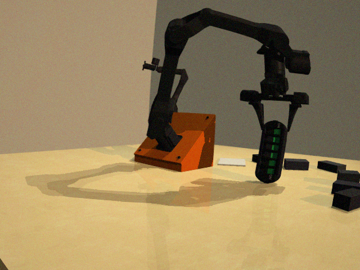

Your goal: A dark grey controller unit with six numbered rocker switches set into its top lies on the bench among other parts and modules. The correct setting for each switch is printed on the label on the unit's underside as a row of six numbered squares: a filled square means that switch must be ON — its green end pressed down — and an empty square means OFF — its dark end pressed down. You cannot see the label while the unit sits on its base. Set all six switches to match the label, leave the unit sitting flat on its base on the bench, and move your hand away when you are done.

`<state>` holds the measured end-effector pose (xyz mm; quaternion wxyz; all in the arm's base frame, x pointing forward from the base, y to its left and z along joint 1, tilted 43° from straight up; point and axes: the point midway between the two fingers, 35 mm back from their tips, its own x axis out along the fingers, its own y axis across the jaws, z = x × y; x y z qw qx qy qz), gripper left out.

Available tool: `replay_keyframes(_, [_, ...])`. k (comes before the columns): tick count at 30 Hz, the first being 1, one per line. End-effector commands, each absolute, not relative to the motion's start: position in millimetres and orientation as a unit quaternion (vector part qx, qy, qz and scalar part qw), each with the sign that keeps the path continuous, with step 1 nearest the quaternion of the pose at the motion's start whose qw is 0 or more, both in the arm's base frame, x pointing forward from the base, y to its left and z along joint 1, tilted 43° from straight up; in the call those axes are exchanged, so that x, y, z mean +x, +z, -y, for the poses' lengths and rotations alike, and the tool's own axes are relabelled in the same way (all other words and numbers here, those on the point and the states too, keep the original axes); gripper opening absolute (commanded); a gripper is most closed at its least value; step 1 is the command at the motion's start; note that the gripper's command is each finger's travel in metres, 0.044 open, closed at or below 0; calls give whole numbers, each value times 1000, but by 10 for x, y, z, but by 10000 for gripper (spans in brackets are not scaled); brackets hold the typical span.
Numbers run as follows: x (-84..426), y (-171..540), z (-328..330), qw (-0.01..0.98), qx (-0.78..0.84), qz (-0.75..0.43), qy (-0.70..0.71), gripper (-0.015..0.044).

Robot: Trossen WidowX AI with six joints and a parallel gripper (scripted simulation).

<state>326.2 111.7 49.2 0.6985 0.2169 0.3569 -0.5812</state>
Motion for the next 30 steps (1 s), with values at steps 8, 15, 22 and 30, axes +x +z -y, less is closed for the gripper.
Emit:
replay_keyframes(8, [3232, 369, -1121, 693, 213, -358, -589, 338])
replay_keyframes(15, [3219, 322, -1149, 693, 213, -358, -589, 338])
replay_keyframes(22, [3207, 275, -1176, 693, 213, -358, -588, 338])
replay_keyframes(30, [3193, 220, -1206, 693, 213, -358, -588, 338])
